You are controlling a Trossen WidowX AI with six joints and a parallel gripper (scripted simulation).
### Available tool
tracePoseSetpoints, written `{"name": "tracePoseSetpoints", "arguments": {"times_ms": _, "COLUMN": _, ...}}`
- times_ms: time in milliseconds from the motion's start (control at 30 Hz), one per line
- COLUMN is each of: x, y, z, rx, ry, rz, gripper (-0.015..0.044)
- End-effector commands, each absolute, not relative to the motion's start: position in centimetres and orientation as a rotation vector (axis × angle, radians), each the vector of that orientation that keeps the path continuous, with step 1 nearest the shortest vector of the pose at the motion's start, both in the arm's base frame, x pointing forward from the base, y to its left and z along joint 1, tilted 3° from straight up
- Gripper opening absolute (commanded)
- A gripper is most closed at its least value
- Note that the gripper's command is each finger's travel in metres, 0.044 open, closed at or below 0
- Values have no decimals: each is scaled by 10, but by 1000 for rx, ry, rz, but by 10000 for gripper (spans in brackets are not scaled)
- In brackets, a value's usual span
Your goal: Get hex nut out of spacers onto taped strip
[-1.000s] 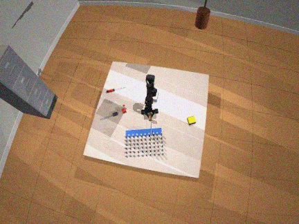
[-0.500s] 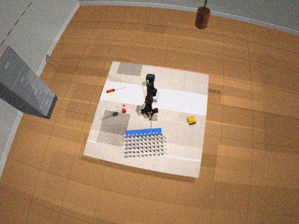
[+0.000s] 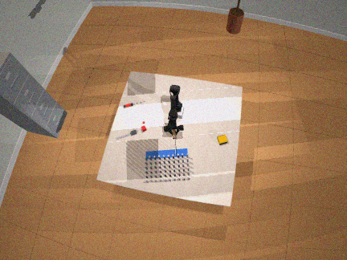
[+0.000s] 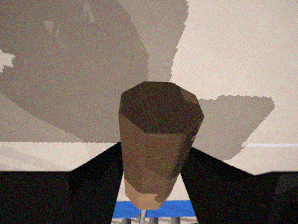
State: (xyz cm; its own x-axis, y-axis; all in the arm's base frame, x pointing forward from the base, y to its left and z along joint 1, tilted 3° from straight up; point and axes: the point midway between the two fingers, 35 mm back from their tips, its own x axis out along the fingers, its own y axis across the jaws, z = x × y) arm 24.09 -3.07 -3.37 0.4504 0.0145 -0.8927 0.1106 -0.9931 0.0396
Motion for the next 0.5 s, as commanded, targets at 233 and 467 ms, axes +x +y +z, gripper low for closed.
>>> {"name": "tracePoseSetpoints", "arguments": {"times_ms": 233, "x": 247, "y": -31, "z": -24, "rx": 2607, "ry": 116, "rz": -1570, "gripper": 0}}
{"name": "tracePoseSetpoints", "arguments": {"times_ms": 467, "x": 248, "y": -31, "z": -20, "rx": 2608, "ry": 115, "rz": -1570, "gripper": 0}}
